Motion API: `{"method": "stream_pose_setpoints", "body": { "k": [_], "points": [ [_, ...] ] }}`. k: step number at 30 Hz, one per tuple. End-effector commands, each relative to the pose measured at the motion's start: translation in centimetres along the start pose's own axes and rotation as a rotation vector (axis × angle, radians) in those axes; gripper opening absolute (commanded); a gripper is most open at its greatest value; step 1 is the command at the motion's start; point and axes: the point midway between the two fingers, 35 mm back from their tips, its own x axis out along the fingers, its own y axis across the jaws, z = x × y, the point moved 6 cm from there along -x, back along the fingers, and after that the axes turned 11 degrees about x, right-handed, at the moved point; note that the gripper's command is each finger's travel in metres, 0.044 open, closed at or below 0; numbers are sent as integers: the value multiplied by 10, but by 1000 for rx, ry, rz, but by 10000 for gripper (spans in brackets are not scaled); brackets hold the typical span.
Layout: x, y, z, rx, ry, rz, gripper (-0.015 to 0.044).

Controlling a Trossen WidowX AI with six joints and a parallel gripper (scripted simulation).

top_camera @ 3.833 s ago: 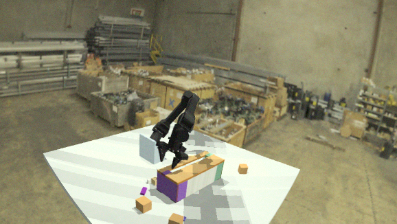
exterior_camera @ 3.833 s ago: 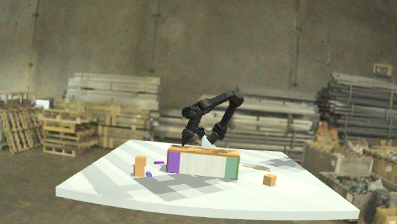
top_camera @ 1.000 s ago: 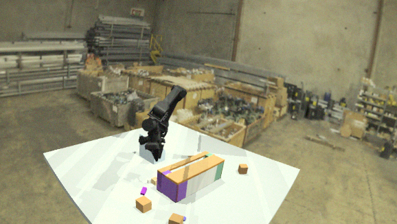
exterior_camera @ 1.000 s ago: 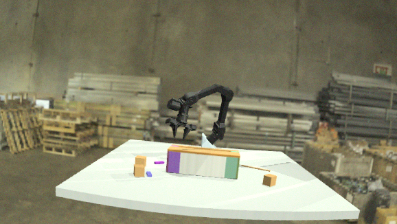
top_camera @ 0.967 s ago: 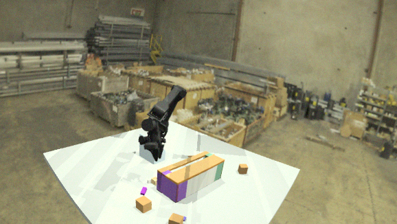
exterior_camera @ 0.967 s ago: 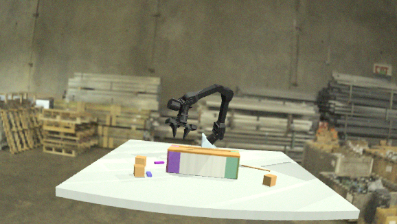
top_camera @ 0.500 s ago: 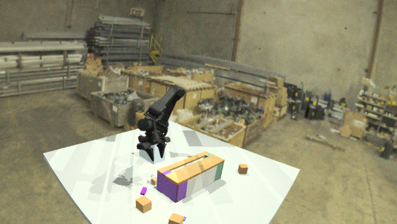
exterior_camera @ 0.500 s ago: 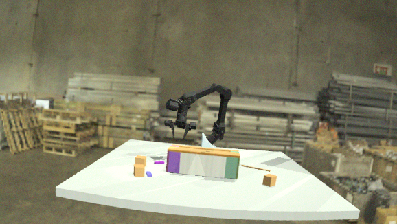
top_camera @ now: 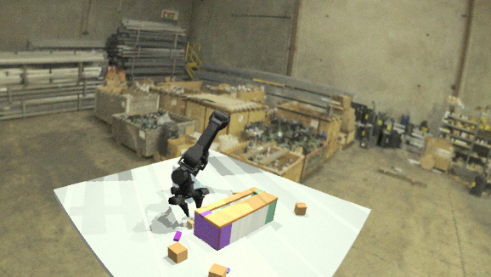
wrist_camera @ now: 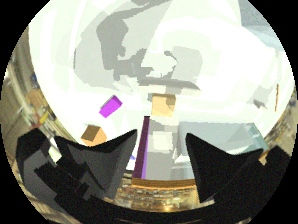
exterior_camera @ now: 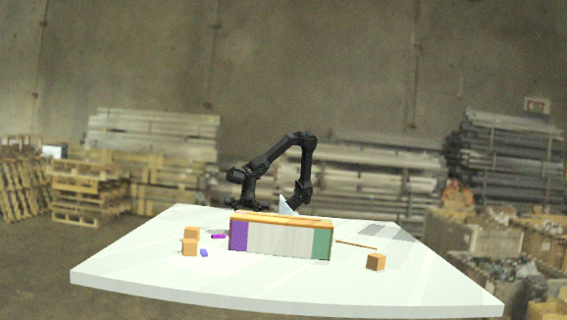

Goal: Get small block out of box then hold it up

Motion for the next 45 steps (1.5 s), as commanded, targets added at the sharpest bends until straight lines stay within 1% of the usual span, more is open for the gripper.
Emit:
{"method": "stream_pose_setpoints", "body": {
  "k": [1, 41, 45],
  "points": [
    [6, 1, 1, -5, 21, 4, 285],
    [61, 3, 25, -5, 21, 1, 285],
    [61, 3, 25, -5, 21, 1, 180]
  ]
}}
